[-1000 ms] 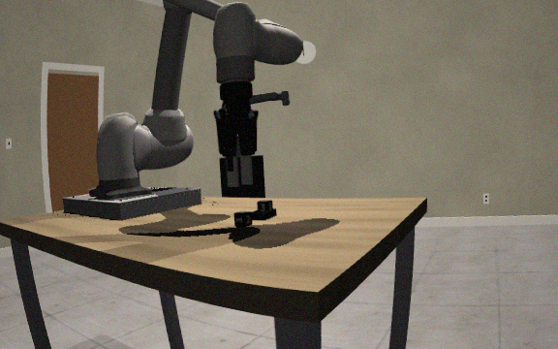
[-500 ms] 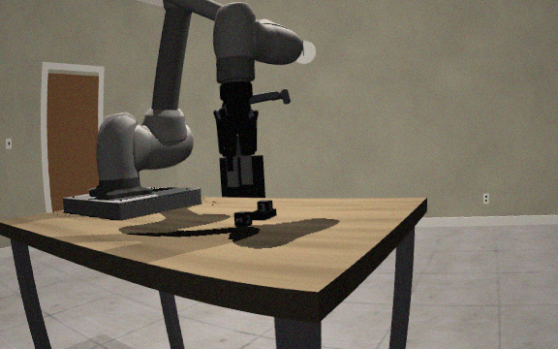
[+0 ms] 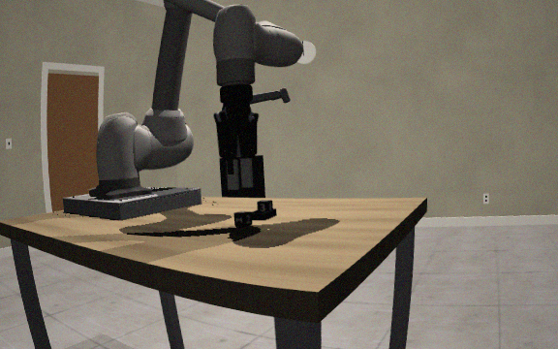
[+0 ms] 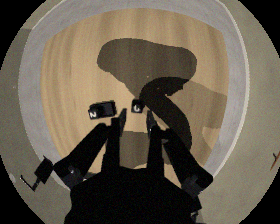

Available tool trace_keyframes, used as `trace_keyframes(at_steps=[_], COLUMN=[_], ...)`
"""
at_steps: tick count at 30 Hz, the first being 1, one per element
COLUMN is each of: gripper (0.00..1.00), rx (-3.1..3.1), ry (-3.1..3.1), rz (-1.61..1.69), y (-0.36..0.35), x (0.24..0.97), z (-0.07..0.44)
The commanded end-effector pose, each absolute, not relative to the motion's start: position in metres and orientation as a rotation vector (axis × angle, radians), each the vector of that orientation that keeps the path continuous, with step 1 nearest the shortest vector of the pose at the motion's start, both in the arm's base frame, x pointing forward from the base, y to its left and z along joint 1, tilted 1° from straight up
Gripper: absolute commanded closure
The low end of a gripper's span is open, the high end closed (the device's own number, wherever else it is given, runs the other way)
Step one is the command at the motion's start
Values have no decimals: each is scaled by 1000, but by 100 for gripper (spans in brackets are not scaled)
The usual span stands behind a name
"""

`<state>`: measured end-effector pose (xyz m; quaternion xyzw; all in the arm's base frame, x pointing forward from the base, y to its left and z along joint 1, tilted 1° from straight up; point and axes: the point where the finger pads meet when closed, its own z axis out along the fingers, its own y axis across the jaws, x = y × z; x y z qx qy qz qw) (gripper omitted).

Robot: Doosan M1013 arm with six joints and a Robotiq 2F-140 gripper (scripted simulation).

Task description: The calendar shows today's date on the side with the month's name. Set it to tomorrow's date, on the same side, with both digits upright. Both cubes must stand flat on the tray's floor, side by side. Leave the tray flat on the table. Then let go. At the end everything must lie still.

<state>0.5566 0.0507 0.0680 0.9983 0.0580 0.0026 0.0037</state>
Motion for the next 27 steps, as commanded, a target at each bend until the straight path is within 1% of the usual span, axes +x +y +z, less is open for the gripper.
trace_keyframes(at_steps=[1,27], gripper=[72,72], rx=[3129,3129], ry=[182,182], rz=[8,8], y=[51,51], x=[557,557], z=[64,30])
